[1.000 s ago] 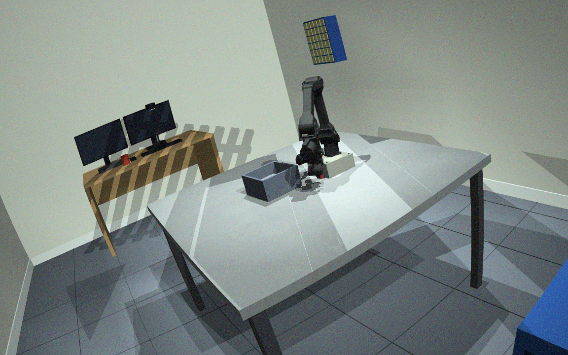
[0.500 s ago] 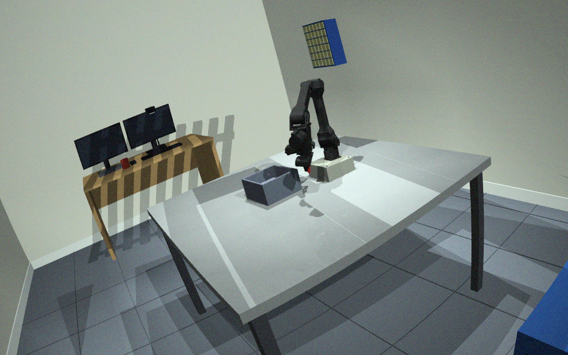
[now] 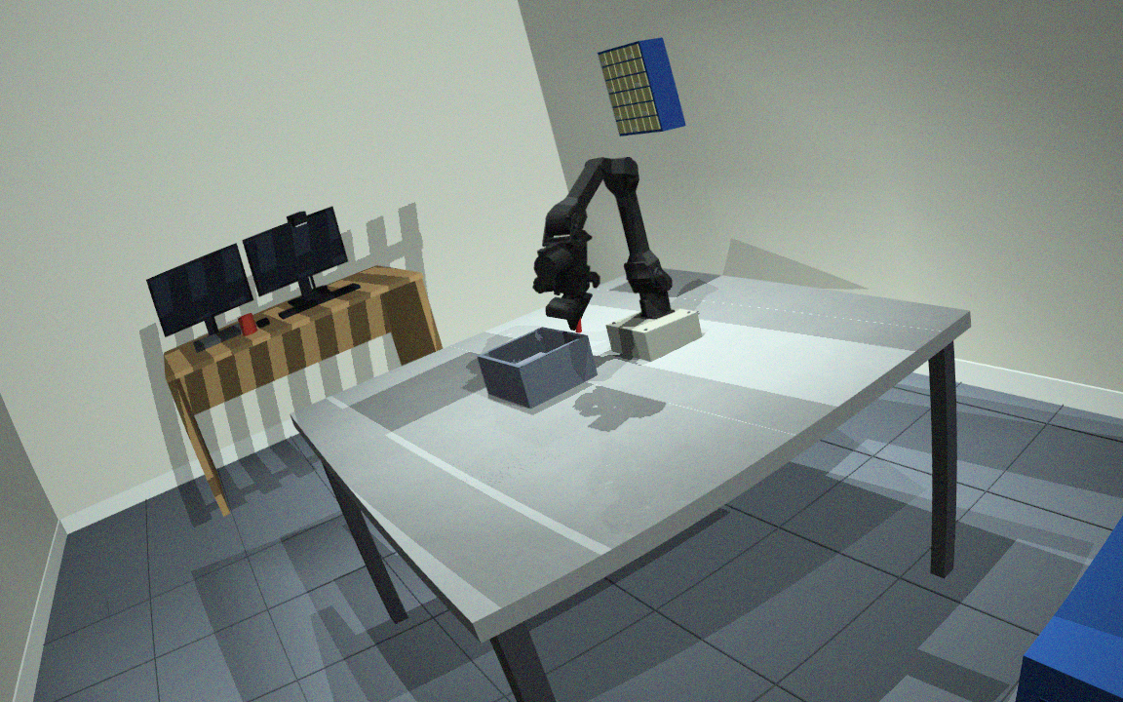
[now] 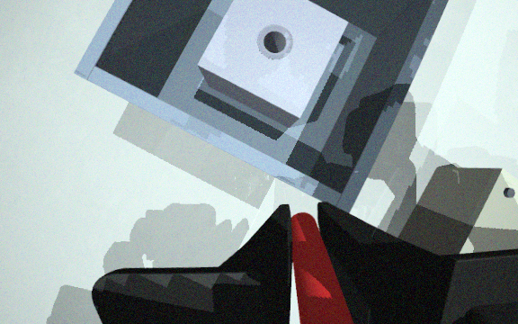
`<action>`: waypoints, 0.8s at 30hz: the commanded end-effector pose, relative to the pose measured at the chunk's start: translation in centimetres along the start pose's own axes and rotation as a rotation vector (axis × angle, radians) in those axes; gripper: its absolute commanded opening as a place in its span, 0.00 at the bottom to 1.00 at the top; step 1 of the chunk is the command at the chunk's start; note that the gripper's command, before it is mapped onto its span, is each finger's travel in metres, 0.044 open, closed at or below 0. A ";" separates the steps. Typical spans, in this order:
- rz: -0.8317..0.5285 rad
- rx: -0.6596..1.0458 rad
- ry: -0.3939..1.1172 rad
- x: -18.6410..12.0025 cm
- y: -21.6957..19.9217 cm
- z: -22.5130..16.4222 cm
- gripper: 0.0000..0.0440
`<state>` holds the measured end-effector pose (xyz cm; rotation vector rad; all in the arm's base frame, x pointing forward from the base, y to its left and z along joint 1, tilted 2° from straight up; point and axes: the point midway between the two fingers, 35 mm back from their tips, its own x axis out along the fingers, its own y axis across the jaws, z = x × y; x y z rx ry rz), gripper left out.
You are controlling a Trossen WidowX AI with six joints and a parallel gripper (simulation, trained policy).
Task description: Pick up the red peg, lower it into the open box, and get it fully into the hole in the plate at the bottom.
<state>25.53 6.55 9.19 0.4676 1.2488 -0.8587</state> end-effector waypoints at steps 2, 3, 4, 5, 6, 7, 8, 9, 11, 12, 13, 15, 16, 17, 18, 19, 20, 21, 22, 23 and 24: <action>0.003 0.032 -0.014 0.2 0.1 2.0 0.00; 0.003 0.039 -0.016 0.3 0.1 2.5 0.00; 0.002 0.046 -0.018 0.4 0.1 2.9 0.00; 0.002 0.052 -0.019 0.6 0.1 3.4 0.00; 0.002 0.058 -0.020 0.7 0.1 3.9 0.00; 0.003 0.063 -0.021 0.9 0.1 4.4 0.00; 0.003 0.067 -0.022 1.1 0.1 4.9 0.00; 0.003 0.070 -0.022 1.3 0.0 5.3 0.00; 0.004 0.075 -0.022 1.8 0.0 6.2 0.00; 0.004 0.077 -0.021 2.0 0.0 6.7 0.00; 0.005 0.078 -0.019 2.2 0.0 7.1 0.00; 0.007 0.077 -0.015 2.8 -0.1 7.9 0.00; 0.009 0.076 -0.012 3.0 -0.1 8.3 0.00; 0.011 0.074 -0.008 3.3 -0.1 8.6 0.00; 0.013 0.071 -0.004 3.6 -0.1 9.0 0.00; 0.014 0.068 0.000 3.9 -0.1 9.3 0.00; 0.017 0.064 0.004 4.2 -0.1 9.6 0.00; 0.019 0.059 0.008 4.5 -0.1 9.9 0.00; 0.021 0.054 0.012 4.8 -0.1 10.2 0.00; 0.024 0.048 0.016 5.1 -0.1 10.4 0.00; 0.027 0.042 0.020 5.4 -0.1 10.7 0.00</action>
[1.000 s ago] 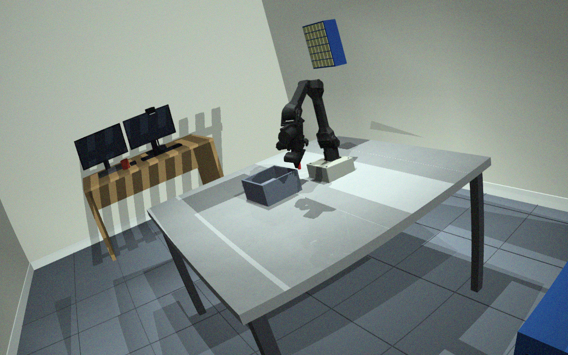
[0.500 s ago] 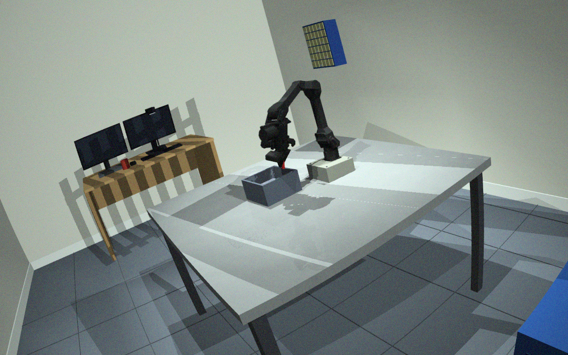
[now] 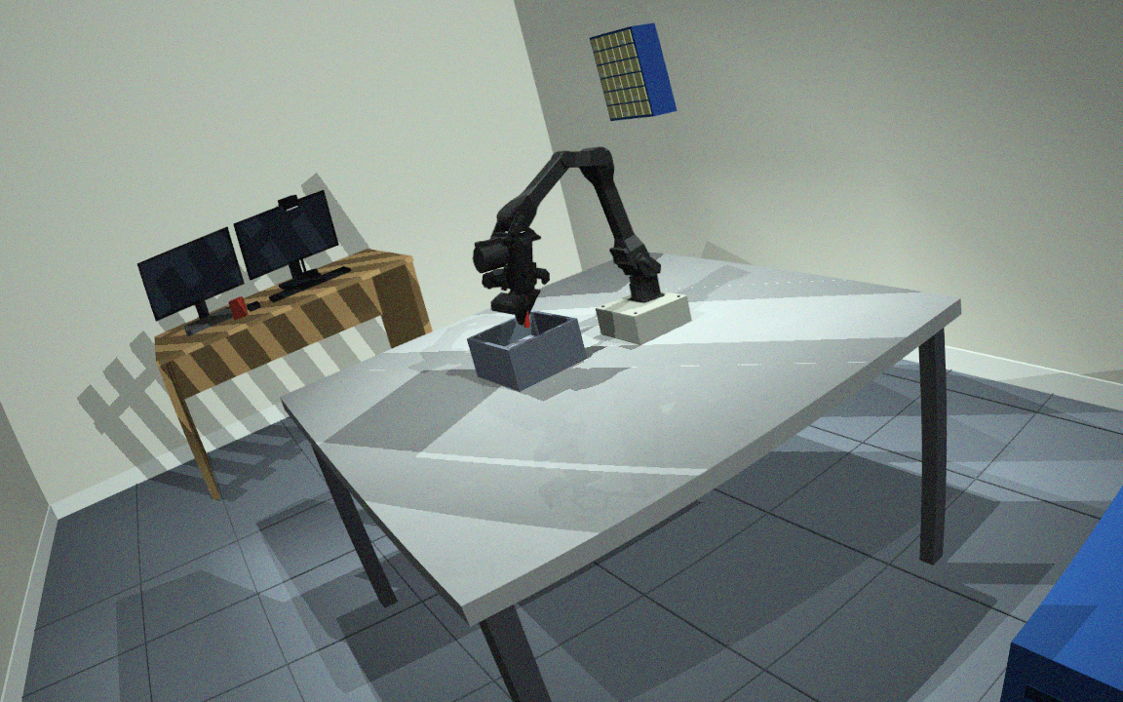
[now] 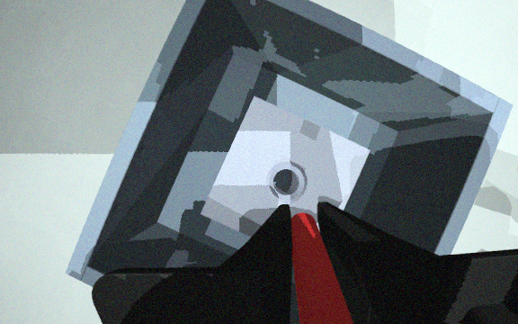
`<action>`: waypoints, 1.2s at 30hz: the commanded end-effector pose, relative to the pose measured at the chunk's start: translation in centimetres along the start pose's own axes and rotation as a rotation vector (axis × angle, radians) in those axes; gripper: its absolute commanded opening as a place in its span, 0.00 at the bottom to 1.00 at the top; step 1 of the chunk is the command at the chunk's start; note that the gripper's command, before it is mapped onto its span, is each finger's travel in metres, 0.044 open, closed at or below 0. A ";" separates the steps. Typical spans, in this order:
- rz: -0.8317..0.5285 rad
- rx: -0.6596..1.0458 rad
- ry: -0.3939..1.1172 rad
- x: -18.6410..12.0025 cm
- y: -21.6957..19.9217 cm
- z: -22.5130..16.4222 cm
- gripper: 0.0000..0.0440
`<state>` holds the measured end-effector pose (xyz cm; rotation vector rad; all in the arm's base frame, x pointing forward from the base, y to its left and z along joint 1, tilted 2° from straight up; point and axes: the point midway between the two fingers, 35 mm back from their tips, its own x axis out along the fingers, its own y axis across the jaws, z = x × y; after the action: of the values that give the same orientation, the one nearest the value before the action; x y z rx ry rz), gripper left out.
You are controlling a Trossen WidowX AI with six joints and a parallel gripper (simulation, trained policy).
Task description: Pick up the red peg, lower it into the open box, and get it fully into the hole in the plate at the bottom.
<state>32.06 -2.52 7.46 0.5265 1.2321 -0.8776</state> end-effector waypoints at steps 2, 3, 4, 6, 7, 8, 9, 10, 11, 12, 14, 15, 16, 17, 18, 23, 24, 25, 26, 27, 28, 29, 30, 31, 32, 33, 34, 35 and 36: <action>0.016 -0.025 0.019 1.2 0.3 0.8 0.00; 0.019 -0.032 0.024 1.5 0.3 0.9 0.00; 0.021 -0.040 0.030 1.9 0.3 1.0 0.00; 0.025 -0.058 0.043 2.6 0.3 1.1 0.00; 0.026 -0.067 0.051 2.9 0.3 1.1 0.01; 0.026 -0.076 0.060 3.3 0.3 1.0 0.03; 0.026 -0.085 0.069 3.6 0.2 1.0 0.07; 0.026 -0.092 0.078 3.9 0.2 0.9 0.12; 0.026 -0.099 0.087 4.2 0.2 0.9 0.17; 0.027 -0.105 0.095 4.5 0.2 0.8 0.23; 0.029 -0.107 0.111 5.0 0.3 0.9 0.33; 0.032 -0.120 0.111 5.1 0.3 1.2 0.33; 0.037 -0.130 0.111 5.2 0.4 1.4 0.33; 0.043 -0.137 0.111 5.2 0.6 1.7 0.34; 0.049 -0.141 0.114 5.1 0.7 1.9 0.37; 0.077 -0.137 0.140 4.6 1.9 3.0 0.66; 0.083 -0.137 0.146 4.5 2.1 3.3 0.72; 0.090 -0.137 0.152 4.4 2.4 3.5 0.78; 0.097 -0.136 0.158 4.3 2.7 3.8 0.84; 0.106 -0.136 0.163 4.1 3.1 4.0 0.90; 0.114 -0.136 0.169 4.0 3.4 4.3 0.96; 0.123 -0.136 0.173 3.8 3.7 4.5 1.00; 0.139 -0.132 0.178 3.5 4.2 4.8 1.00; 0.155 -0.131 0.179 3.2 4.6 5.1 1.00; 0.170 -0.132 0.178 3.0 5.1 5.3 1.00; 0.184 -0.134 0.177 2.8 5.5 5.6 1.00; 0.198 -0.136 0.176 2.6 5.9 5.8 1.00; 0.212 -0.138 0.175 2.3 6.4 6.0 1.00; 0.226 -0.139 0.173 2.1 6.8 6.2 1.00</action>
<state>37.06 -5.42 4.85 0.5669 1.4717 -0.6653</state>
